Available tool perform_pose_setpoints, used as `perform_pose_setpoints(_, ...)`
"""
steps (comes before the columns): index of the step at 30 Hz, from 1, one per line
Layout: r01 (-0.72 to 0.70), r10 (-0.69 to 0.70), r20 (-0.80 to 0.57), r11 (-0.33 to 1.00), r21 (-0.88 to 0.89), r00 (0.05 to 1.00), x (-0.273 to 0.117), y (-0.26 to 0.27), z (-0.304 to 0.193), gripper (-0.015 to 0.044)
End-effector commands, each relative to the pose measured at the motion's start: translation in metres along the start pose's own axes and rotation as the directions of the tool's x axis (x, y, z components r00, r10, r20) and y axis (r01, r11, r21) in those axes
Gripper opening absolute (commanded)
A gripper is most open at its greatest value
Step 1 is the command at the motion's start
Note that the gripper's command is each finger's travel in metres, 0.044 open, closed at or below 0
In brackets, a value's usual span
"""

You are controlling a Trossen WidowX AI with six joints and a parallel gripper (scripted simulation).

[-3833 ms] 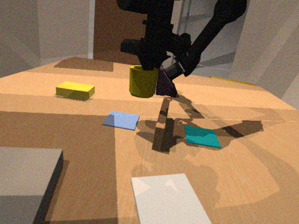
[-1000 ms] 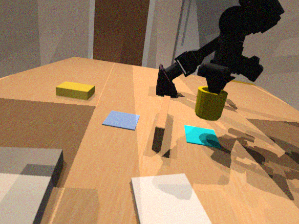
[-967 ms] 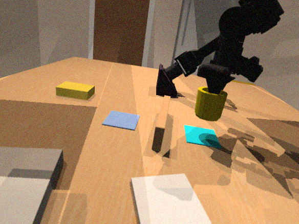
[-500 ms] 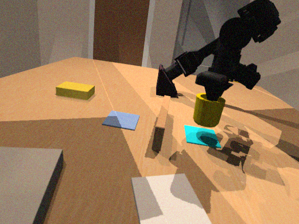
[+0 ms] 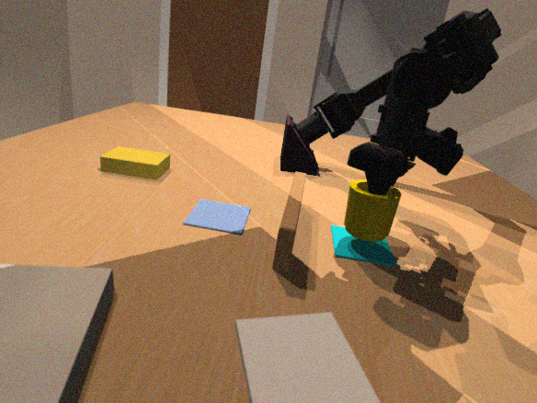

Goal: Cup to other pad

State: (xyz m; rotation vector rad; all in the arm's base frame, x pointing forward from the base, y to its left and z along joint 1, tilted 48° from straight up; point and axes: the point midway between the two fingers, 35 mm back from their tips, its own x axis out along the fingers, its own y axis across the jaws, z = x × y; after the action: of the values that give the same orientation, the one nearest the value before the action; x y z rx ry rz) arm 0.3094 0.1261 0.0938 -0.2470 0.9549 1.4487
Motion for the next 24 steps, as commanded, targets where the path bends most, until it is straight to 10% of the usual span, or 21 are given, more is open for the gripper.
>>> perform_pose_setpoints(1,-0.003,0.003,0.004,1.000,0.002,1.000,0.005,0.001,0.001,0.0000)
perform_pose_setpoints(24,-0.002,0.002,0.001,1.000,0.000,1.000,0.015,0.001,0.000,0.0000)
